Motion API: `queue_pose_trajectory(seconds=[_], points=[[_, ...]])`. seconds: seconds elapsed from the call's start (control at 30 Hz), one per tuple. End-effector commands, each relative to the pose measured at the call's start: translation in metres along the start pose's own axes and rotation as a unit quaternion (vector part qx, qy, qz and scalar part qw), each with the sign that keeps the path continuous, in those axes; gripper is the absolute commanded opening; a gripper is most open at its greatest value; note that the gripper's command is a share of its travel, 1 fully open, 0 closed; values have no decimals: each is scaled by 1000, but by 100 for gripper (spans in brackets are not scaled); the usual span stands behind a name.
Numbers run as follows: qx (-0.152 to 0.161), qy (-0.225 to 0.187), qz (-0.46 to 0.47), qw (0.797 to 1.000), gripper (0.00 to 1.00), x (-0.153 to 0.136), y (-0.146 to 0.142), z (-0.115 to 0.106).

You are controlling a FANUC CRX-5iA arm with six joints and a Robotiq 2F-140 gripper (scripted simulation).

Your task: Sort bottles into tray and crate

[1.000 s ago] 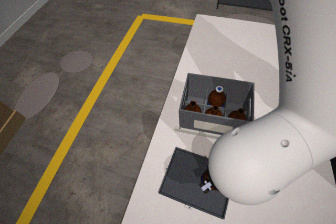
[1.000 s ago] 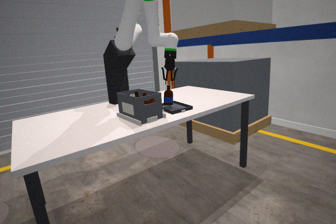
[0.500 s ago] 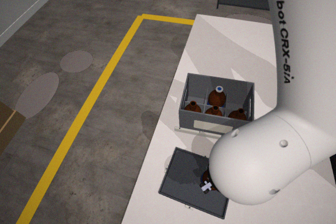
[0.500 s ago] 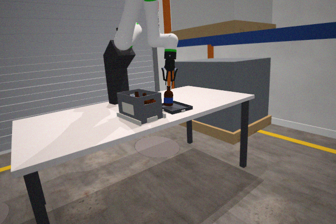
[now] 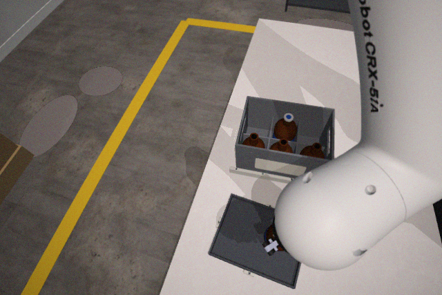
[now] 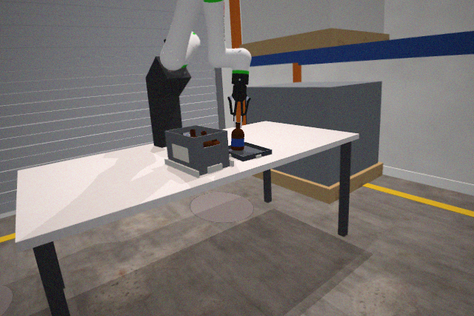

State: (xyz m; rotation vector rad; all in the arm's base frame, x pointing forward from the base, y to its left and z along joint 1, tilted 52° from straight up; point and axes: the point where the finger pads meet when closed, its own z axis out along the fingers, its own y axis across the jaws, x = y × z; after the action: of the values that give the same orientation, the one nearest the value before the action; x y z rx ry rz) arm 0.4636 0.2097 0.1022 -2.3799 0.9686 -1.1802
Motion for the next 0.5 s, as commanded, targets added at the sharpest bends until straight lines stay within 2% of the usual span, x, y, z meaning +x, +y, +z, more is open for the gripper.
queue_pose_trajectory(seconds=[0.0, 0.47], points=[[0, 0, 0, 1000, 0, 0, 0, 1], [0, 0, 0, 1000, 0, -1, -1, 6]])
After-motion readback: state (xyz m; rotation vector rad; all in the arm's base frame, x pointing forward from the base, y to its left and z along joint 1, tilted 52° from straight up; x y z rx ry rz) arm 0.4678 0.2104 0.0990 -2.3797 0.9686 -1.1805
